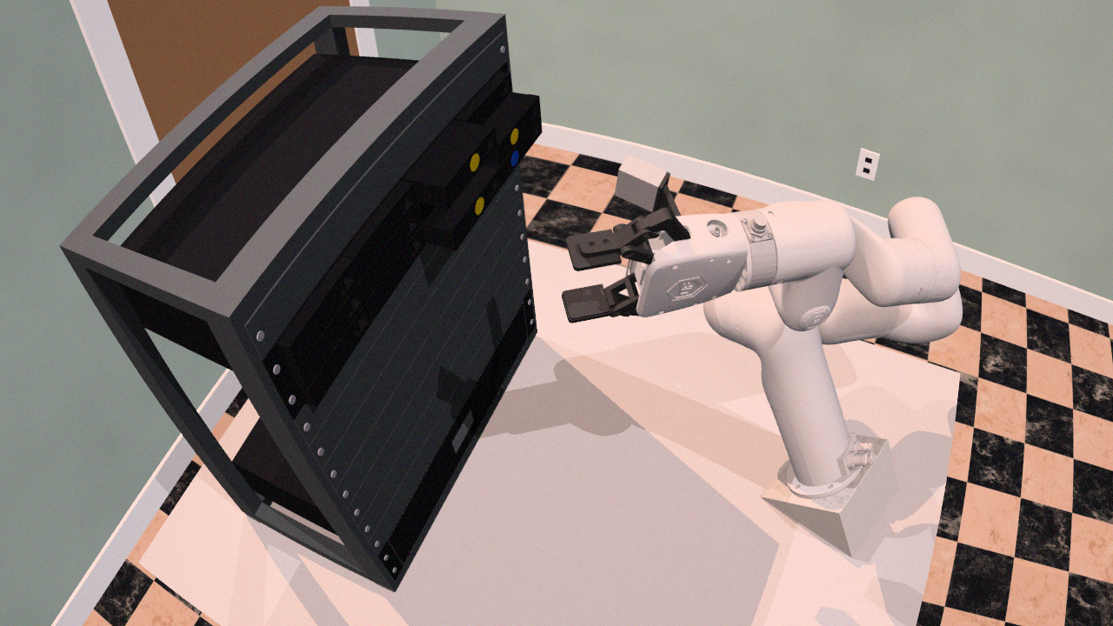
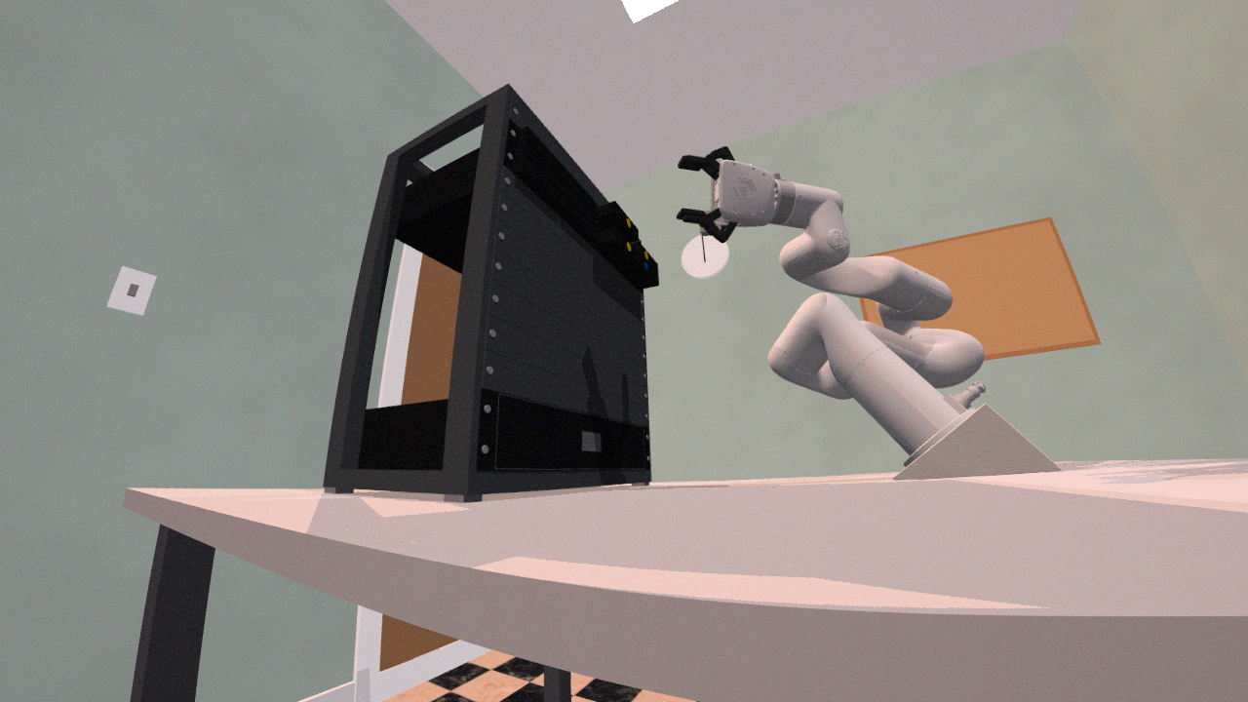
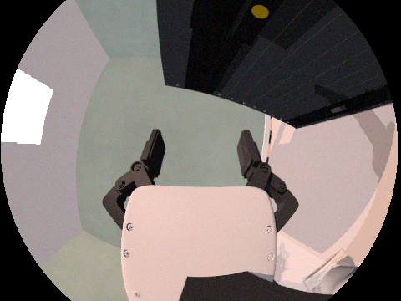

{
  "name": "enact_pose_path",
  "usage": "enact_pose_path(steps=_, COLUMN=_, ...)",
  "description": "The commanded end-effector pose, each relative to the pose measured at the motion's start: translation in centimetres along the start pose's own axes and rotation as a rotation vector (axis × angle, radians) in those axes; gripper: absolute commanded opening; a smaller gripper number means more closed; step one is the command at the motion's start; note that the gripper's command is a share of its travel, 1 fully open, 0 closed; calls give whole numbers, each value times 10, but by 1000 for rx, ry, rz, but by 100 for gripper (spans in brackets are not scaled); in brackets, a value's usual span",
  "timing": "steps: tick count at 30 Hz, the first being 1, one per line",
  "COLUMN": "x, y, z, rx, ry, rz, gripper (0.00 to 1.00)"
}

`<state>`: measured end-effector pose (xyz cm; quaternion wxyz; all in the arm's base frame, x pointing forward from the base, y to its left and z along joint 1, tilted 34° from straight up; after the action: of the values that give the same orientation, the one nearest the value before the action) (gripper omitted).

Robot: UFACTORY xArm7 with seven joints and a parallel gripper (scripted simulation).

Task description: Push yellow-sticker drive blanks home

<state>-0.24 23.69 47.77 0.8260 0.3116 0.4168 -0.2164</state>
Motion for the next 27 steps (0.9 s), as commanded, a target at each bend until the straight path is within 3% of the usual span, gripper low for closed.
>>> enact_pose_path(steps=1, x=-2, y=-6, z=1, rx=149, ry=16, rz=-7, gripper=100)
enact_pose_path(steps=27, x=-3, y=-31, z=70, rx=437, ry=147, rz=27, gripper=100)
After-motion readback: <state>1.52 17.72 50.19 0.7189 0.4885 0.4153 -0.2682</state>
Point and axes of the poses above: the point where the finger pads meet when closed, its own y axis out along the fingers, its own x axis across the jaws, z = x × y, the point moved 3 cm from there along -y, back along the fingers, and after that the axes turned 15 degrees about y, right-handed, at the moved point
